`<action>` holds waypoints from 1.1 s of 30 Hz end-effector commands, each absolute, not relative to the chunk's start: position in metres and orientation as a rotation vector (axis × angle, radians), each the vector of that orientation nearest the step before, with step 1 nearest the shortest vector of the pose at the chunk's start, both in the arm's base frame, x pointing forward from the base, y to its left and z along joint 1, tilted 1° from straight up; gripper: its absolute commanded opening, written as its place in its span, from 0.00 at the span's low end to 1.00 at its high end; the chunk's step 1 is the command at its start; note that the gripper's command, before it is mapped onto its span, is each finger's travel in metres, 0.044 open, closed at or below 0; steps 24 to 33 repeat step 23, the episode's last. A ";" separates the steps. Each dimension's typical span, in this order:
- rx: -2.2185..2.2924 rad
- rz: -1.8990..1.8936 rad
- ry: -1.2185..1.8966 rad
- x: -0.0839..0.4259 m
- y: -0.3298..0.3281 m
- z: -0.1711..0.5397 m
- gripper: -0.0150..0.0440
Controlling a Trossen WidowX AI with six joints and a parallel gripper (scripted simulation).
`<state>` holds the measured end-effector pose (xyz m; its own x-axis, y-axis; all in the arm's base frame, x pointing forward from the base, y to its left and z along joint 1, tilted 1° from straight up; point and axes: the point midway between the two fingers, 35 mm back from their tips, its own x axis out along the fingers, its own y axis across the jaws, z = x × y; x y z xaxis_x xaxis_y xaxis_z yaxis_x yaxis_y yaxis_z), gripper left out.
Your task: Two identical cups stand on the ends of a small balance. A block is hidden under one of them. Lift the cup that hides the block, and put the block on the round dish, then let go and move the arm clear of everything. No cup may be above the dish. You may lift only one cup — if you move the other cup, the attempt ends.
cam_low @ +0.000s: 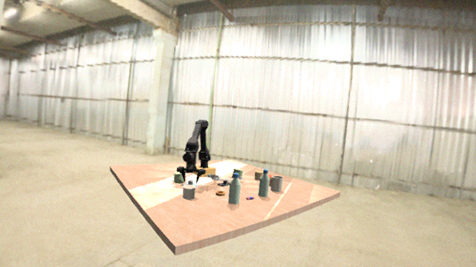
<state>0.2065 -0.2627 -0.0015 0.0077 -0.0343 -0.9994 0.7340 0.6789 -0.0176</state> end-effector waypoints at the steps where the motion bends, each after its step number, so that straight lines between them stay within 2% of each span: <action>1: 0.581 -0.688 1.385 0.217 -0.273 0.013 1.00; 16: 0.624 -0.659 1.471 0.204 -0.259 0.055 1.00; 20: 0.622 -0.659 1.464 0.204 -0.257 0.093 1.00; 33: 0.622 -0.659 1.464 0.204 -0.257 0.096 1.00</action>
